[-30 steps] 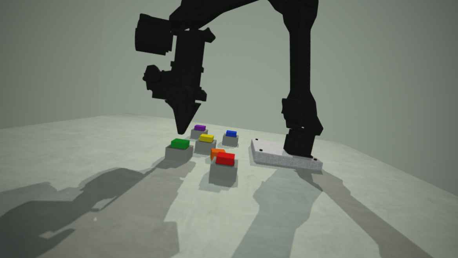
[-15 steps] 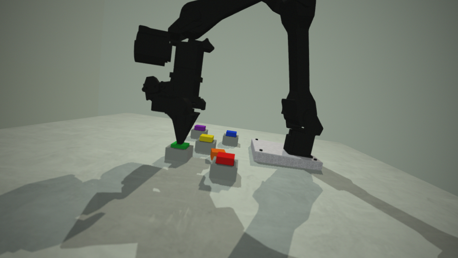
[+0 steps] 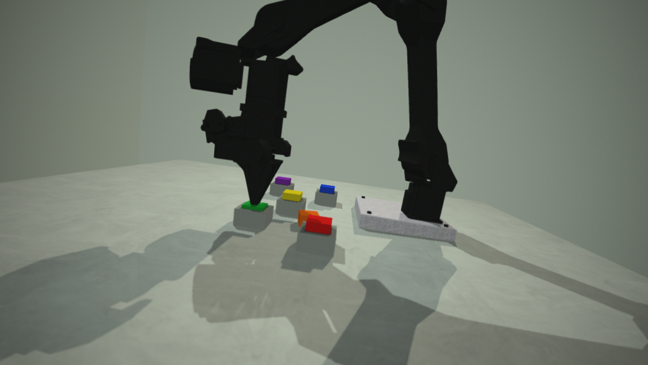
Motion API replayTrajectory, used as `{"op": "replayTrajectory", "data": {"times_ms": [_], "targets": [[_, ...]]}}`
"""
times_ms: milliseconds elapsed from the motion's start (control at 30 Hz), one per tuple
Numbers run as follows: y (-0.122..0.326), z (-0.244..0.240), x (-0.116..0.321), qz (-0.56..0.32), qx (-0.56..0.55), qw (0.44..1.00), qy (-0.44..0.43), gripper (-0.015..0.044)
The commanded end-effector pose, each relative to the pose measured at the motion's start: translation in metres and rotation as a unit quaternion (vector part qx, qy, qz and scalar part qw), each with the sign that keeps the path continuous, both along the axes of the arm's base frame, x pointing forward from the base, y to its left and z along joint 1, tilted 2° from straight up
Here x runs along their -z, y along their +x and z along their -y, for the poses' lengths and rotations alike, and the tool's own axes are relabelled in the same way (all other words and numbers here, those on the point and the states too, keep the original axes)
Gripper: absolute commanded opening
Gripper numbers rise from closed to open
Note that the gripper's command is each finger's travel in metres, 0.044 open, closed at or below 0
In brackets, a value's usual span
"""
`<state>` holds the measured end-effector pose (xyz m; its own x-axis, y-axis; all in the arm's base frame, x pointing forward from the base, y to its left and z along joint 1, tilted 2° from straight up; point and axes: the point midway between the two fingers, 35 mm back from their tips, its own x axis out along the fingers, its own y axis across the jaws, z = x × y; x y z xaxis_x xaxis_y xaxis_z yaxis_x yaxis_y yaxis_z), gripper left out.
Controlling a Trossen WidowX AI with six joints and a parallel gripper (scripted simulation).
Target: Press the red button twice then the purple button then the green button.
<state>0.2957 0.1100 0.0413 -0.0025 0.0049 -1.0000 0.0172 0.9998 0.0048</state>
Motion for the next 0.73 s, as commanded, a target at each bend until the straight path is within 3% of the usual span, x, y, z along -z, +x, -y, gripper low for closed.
{"op": "replayTrajectory", "data": {"times_ms": [0,200,467,667,700], "targets": [[0.000,0.000,-0.011,0.000,0.001,1.000,0.000,0.0020],[0.000,0.000,-0.034,0.000,0.002,1.000,-0.001,0.0020],[-0.040,-0.080,-0.091,-0.002,0.002,1.000,0.003,0.0230],[-0.046,-0.086,-0.097,-0.002,0.002,1.000,0.003,0.0387],[-0.046,-0.086,-0.097,-0.002,0.002,1.000,0.003,0.0387]]}}
